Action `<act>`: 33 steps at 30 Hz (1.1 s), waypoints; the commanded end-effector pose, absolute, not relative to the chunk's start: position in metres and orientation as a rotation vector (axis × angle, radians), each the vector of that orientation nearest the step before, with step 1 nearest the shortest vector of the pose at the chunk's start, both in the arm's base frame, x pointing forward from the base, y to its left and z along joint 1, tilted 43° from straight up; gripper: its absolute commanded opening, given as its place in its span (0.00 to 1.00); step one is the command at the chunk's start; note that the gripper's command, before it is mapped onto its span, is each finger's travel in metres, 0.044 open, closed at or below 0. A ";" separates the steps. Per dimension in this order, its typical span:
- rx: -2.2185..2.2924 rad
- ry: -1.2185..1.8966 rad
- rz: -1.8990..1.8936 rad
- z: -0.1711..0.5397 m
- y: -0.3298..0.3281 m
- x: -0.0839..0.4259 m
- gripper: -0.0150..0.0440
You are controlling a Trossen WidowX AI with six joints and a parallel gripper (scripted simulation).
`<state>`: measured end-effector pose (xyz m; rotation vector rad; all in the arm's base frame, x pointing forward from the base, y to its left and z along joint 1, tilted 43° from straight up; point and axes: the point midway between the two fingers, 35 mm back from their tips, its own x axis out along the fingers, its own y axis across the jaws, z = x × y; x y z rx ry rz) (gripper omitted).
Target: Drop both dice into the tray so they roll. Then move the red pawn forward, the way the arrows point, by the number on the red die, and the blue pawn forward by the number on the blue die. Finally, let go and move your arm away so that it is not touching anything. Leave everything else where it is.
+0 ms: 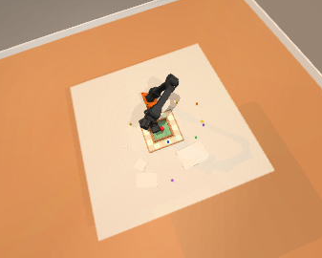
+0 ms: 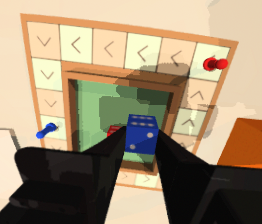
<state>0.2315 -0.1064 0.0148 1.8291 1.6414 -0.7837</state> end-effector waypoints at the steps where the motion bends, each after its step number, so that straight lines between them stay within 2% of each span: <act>1: 1.857 1.631 -0.812 0.016 -0.103 0.236 0.25; 15: 1.868 1.628 -0.822 0.017 -0.109 0.295 0.25; 33: 1.450 1.420 -1.192 0.004 -0.100 0.286 0.25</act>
